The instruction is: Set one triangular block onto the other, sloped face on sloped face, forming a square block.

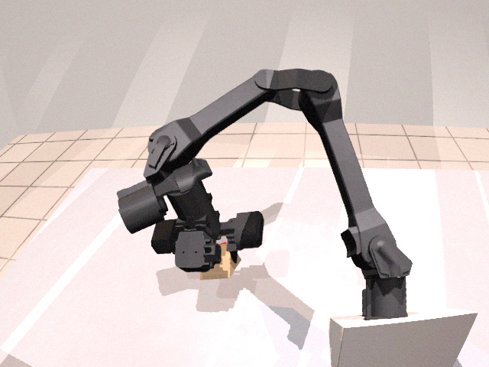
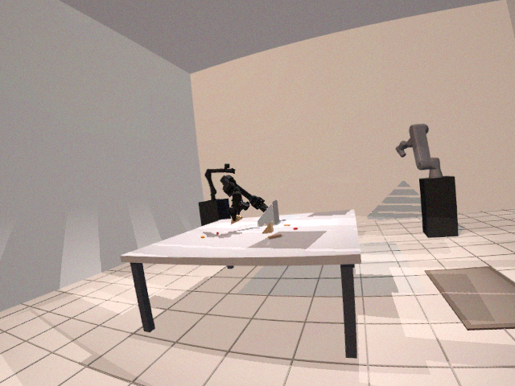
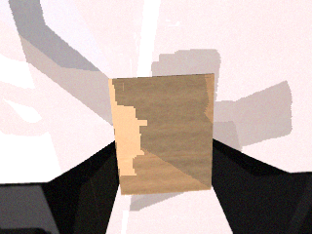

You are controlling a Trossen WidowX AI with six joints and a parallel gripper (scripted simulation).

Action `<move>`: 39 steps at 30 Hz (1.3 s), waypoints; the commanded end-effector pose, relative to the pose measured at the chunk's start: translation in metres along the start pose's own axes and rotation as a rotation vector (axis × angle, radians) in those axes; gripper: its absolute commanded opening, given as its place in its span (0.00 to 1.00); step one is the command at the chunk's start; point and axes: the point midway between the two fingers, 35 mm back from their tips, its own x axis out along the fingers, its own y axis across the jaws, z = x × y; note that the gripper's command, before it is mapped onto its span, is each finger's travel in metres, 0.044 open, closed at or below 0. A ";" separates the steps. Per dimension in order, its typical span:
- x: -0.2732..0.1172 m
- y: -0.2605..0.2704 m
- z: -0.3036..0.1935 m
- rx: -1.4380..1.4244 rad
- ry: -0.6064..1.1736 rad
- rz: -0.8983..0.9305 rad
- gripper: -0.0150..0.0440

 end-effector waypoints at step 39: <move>-0.063 -0.035 0.056 -0.012 -0.428 -0.145 0.25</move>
